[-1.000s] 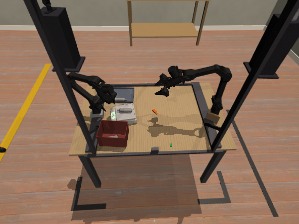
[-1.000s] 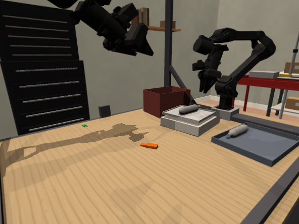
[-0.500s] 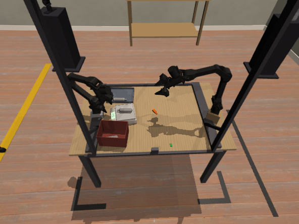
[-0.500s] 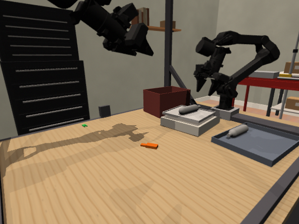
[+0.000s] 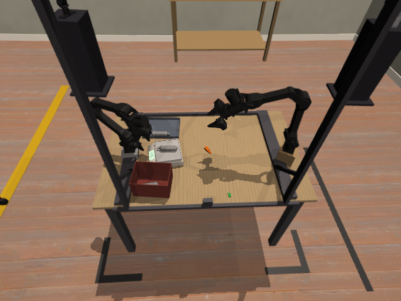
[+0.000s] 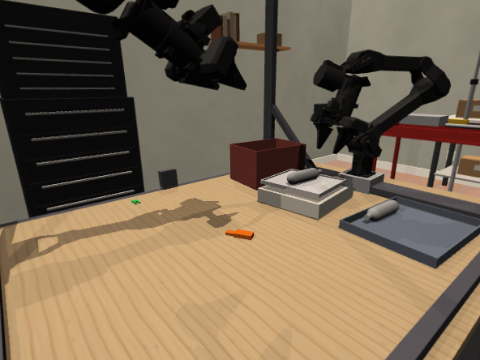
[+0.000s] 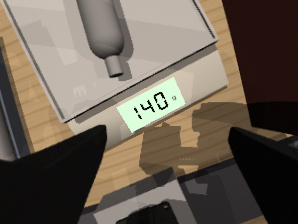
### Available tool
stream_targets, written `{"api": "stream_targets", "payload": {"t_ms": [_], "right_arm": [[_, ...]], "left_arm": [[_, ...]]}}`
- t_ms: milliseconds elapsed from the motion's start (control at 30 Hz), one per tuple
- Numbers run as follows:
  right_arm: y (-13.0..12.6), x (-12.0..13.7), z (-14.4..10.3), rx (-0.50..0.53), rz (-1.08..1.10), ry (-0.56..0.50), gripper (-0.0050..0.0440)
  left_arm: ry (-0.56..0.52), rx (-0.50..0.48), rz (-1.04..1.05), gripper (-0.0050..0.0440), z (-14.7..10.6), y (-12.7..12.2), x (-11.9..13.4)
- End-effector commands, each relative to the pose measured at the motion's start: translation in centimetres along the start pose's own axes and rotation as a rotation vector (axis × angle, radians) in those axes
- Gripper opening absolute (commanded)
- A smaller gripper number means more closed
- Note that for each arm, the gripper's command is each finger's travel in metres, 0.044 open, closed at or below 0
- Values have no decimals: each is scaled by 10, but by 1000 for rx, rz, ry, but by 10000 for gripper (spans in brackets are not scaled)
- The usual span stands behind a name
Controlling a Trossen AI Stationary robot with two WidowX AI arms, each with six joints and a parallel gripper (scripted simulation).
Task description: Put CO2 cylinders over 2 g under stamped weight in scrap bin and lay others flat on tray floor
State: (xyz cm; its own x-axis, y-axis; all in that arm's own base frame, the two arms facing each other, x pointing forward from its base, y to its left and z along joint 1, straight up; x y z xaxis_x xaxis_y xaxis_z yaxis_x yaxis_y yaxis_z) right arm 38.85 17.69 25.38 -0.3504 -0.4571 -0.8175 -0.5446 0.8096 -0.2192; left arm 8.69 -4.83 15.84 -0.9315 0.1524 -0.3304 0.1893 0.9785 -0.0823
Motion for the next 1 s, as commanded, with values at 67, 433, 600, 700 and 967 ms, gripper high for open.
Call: {"api": "stream_targets", "payload": {"t_ms": [67, 433, 600, 700, 967], "right_arm": [[-3, -9, -7, 10, 1, -28, 440], [-3, -9, -7, 10, 1, -28, 440], [-3, -9, -7, 10, 1, -28, 440], [-3, -9, -7, 10, 1, -28, 440], [-3, -9, -7, 10, 1, -28, 440]], "left_arm": [[1, -5, 158, 255, -5, -1, -10], [60, -15, 579, 255, -3, -2, -28], [88, -9, 789, 255, -2, -1, -37], [94, -7, 832, 255, -2, -1, -38], [146, 21, 1225, 255, 3, 1, -54]]}}
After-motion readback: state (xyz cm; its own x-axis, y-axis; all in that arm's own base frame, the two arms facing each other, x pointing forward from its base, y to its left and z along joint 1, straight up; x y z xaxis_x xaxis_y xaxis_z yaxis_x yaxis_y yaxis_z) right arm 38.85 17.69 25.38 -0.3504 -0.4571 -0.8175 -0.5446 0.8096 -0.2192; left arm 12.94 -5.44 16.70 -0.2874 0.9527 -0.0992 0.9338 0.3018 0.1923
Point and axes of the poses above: on each arm, the point midway between the two fingers, 35 mm back from their tips, its own z axis out along the fingers, its own y axis across the jaws, x = y × z, the point moved 5 cm from there along -z, back along the fingers, and after that the axes turned 15 degrees about -z, right-handed, at the moved point
